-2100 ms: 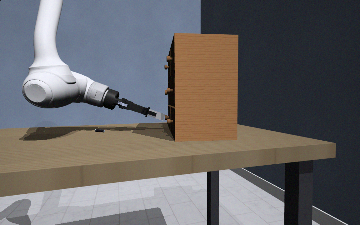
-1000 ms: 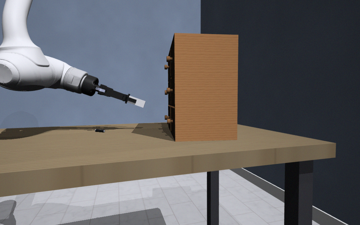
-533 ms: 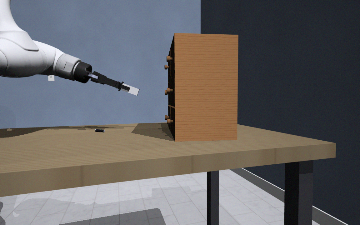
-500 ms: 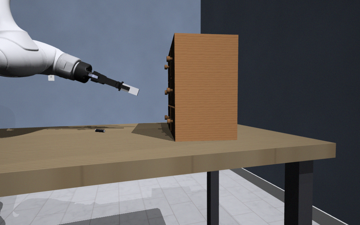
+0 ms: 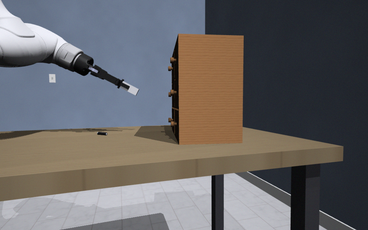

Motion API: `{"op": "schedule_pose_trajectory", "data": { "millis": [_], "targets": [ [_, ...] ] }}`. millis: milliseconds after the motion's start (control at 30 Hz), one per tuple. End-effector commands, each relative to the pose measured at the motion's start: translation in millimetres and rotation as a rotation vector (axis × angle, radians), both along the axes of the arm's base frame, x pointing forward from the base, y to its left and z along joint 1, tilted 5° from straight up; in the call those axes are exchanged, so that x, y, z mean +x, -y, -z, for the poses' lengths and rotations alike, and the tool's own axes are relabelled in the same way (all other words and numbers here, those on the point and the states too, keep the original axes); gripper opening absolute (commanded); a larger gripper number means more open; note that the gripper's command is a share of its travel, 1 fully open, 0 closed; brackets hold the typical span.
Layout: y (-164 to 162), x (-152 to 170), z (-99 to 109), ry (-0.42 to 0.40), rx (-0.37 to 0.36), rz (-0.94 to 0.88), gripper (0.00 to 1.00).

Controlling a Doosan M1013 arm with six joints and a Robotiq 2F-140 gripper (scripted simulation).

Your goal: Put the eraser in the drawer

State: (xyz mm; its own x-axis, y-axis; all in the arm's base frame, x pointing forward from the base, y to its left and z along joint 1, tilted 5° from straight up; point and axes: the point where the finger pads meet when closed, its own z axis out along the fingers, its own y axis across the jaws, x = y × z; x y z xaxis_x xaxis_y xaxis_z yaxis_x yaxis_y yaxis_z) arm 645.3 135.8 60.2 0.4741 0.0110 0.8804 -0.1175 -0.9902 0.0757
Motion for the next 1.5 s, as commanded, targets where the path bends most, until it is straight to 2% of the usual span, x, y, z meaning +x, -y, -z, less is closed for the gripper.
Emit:
{"op": "schedule_pose_trajectory", "data": {
  "millis": [0,100,167,667,767,1067,1300,1467],
  "targets": [
    [-0.4,-8.2,-8.5,-0.117,0.007,0.016,0.00],
    [-1.3,-13.8,-14.0,-0.185,0.014,0.022,0.00],
    [-1.3,-13.8,-14.0,-0.185,0.014,0.022,0.00],
    [-5.6,-34.2,-34.7,-0.432,0.045,0.042,0.00],
    [-6.3,-35.6,-36.0,-0.448,0.048,0.042,0.00],
    [-9.7,-51.4,-51.8,-0.639,0.071,0.057,0.00],
    [-12.5,-65.6,-66.0,-0.689,0.089,0.060,0.00],
    [-15.0,-77.4,-77.8,-0.784,0.097,0.079,0.00]
  ]
}}
